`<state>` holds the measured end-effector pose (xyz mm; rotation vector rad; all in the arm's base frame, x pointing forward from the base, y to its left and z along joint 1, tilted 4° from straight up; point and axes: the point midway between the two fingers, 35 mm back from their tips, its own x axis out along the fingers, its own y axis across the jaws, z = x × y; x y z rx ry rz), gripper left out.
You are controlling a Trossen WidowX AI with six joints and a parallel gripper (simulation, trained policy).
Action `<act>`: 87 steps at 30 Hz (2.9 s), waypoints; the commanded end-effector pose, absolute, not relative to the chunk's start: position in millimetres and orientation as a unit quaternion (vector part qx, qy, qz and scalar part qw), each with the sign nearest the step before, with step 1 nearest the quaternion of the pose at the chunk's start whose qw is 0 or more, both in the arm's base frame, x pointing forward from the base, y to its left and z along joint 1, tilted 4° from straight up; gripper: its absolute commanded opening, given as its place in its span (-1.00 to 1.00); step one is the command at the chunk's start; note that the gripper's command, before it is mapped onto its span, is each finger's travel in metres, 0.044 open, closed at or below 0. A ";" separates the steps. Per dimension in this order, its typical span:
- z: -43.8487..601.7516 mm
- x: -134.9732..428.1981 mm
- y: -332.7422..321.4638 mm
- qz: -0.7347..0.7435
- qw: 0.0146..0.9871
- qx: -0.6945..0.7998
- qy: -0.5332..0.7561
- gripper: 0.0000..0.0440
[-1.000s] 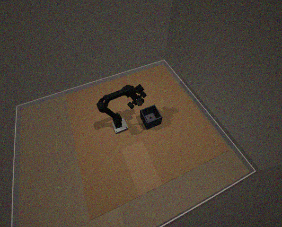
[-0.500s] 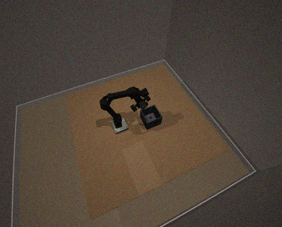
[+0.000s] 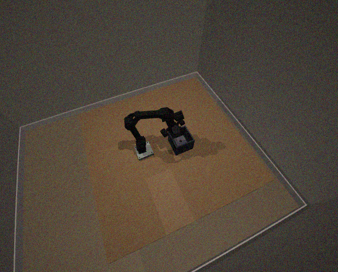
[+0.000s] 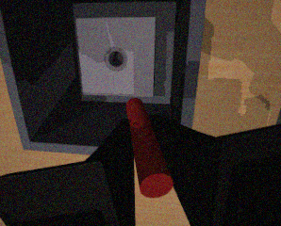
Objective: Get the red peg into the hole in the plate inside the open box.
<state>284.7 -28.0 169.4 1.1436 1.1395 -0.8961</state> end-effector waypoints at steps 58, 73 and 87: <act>85.3 339.4 -55.6 -0.334 0.566 0.486 0.576 -0.50; 118.9 354.8 -55.1 -0.275 0.554 0.540 0.571 -0.15; 141.1 362.6 -62.5 -0.243 0.552 0.564 0.564 0.04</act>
